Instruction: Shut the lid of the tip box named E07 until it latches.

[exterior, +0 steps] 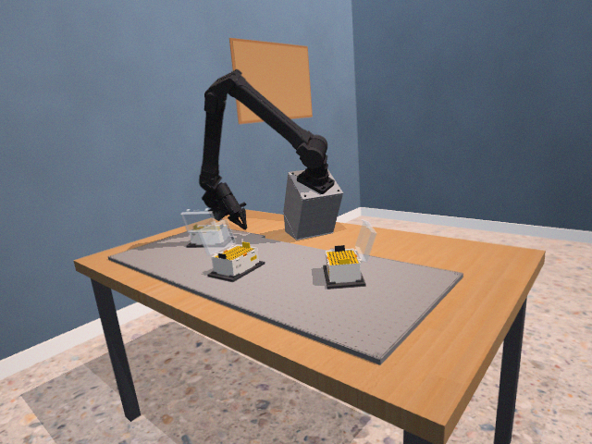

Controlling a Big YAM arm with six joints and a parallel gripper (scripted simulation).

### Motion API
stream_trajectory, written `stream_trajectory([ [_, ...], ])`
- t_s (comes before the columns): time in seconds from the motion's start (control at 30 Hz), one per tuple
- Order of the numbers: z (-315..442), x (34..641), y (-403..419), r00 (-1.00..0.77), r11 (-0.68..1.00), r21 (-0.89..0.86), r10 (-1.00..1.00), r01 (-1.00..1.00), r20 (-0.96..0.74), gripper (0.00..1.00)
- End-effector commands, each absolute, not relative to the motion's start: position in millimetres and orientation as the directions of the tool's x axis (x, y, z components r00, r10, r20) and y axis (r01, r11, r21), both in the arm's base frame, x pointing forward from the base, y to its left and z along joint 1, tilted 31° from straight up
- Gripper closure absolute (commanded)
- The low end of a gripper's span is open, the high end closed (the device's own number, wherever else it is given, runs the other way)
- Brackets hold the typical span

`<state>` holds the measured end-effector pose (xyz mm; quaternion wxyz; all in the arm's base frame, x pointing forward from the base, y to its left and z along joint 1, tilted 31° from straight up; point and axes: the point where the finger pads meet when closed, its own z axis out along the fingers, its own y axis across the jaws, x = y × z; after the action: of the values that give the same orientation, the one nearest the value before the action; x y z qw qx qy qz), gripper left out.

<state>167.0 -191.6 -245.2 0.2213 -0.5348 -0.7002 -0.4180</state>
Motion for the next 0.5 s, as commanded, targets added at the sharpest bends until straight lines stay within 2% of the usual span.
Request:
stream_trajectory([
  [0.0, -250.4, 174.2, -207.6, -0.33, 0.083, 0.352, 0.596, 0.932, 0.733, 1.0],
  [0.47, -246.0, 170.4, -200.6, -0.332, 0.081, 0.353, 0.579, 0.932, 0.745, 1.0],
])
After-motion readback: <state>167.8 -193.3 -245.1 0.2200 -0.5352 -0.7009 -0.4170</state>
